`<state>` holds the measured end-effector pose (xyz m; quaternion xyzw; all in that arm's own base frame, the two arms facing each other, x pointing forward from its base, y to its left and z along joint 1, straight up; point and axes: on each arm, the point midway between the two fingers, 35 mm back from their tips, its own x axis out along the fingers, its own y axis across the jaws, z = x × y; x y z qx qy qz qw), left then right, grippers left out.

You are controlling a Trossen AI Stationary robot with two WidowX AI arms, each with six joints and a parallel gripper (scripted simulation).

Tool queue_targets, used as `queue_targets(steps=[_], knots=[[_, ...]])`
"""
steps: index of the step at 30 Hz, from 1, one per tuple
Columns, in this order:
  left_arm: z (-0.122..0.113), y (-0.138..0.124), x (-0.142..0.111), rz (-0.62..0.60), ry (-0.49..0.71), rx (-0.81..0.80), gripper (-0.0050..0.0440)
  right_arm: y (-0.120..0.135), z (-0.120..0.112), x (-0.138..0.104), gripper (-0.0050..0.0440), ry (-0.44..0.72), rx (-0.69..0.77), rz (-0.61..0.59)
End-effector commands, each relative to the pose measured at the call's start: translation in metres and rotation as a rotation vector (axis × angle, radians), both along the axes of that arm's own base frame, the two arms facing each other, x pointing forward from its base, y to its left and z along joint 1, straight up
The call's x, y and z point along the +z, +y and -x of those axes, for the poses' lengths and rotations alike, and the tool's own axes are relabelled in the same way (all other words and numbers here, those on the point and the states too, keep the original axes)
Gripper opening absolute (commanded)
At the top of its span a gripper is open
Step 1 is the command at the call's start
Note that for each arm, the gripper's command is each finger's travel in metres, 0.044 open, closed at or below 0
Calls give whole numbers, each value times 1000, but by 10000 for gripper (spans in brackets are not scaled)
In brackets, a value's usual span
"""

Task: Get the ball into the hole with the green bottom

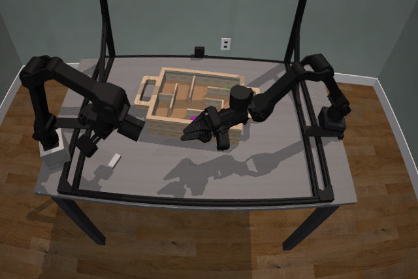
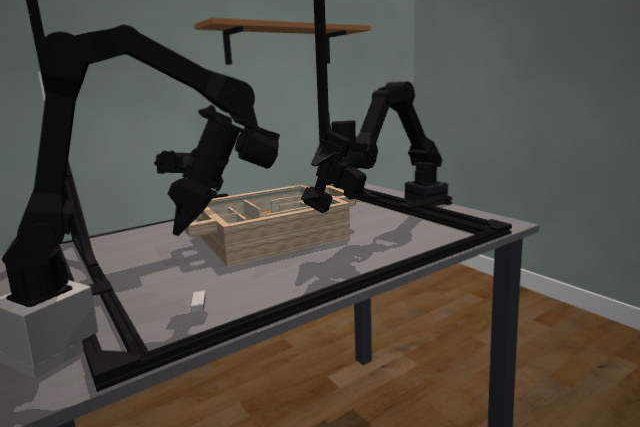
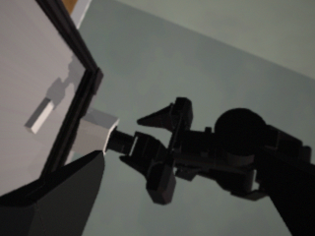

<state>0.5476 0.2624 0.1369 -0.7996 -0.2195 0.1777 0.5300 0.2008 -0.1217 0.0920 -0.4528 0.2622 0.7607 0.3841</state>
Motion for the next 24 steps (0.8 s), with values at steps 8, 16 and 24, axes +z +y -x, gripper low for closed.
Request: queue_targets(steps=[8,16,24], knots=[[0,0,0,0,0,0,400,0,0,0,400,0,0,0],[0,0,0,0,0,0,400,0,0,0,400,0,0,0],[-2,-4,-1,-1,22,-9,232,0,-3,-1,232,3,-19,17]])
